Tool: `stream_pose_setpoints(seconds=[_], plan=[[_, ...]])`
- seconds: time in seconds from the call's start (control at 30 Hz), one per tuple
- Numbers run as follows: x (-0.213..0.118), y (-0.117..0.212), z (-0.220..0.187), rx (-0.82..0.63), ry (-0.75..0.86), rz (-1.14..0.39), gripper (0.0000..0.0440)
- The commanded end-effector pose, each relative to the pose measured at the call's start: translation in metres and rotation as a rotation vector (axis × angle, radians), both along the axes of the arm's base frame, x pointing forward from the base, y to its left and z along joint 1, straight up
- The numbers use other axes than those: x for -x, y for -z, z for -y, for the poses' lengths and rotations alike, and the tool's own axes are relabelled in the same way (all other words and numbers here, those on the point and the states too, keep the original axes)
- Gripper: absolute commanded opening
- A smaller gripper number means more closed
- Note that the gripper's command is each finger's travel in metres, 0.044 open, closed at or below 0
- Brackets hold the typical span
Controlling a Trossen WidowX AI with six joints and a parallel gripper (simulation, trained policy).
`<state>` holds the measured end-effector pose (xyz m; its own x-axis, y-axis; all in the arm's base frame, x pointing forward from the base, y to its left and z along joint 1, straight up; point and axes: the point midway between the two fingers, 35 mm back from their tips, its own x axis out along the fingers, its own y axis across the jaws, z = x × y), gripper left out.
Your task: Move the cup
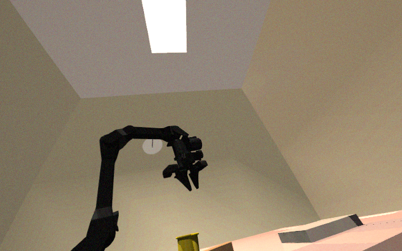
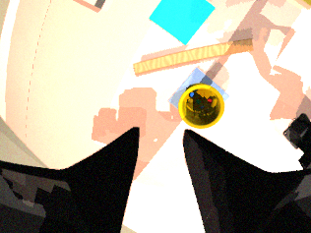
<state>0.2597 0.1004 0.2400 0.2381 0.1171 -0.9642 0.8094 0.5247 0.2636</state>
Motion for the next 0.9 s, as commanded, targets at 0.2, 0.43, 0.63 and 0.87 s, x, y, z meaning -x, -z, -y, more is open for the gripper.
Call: stream_pose_setpoints(seconds=[0.2,0.43,0.63,0.87], plan=[[0.011,0.021,0.007,0.065,0.058,-0.136,0.0149],[0.018,0.034,0.012,0.102,0.102,-0.202,0.0156],[0.023,0.045,0.016,0.126,0.136,-0.240,0.0161],[0.029,0.058,0.018,0.151,0.168,-0.276,0.0164]])
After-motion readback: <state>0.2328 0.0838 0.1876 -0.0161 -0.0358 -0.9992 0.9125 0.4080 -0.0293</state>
